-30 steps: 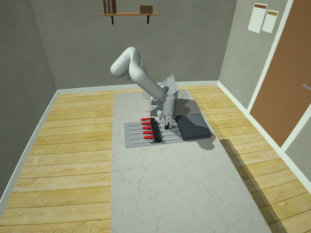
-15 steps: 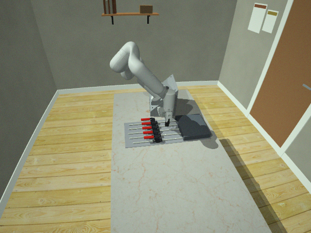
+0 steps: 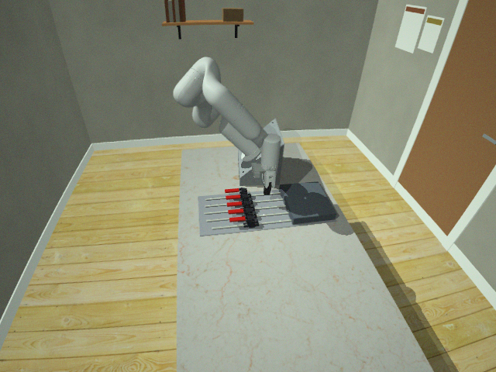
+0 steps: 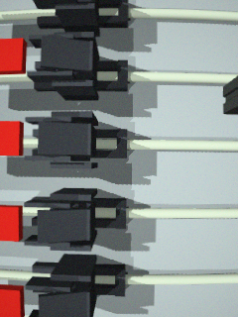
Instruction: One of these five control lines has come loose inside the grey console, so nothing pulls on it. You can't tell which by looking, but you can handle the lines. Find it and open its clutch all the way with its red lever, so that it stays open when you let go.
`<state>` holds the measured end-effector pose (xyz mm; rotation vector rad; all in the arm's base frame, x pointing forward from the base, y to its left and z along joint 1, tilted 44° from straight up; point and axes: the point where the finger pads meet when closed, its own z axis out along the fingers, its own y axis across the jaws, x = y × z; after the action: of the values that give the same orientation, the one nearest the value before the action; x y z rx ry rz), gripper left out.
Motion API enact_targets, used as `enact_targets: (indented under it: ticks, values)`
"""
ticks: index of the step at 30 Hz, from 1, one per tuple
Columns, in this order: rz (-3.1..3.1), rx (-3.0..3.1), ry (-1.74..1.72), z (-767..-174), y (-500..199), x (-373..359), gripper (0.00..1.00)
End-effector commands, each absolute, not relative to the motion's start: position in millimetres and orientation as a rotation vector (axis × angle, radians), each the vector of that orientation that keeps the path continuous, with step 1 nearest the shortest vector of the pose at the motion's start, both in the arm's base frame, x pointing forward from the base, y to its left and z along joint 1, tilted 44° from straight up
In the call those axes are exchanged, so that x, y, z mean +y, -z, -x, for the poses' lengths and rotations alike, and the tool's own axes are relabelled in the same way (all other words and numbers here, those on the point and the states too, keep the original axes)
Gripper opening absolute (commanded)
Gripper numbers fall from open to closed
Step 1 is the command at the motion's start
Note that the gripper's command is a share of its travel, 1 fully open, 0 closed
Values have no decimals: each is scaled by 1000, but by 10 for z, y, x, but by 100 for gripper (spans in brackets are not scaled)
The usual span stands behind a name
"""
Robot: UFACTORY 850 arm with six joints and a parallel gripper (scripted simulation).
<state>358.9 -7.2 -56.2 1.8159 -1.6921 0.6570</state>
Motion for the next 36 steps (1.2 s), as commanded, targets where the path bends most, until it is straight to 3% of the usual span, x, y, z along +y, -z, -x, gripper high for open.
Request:
enact_targets:
  ticks: [1,9,36]
  values:
    - [-1816,-1692,-658,-3596,550,-47,0]
    - [-1816,-1693,-657,-3576,776,711,0]
    - [-1816,-1693,-657,-3574,779,720,0]
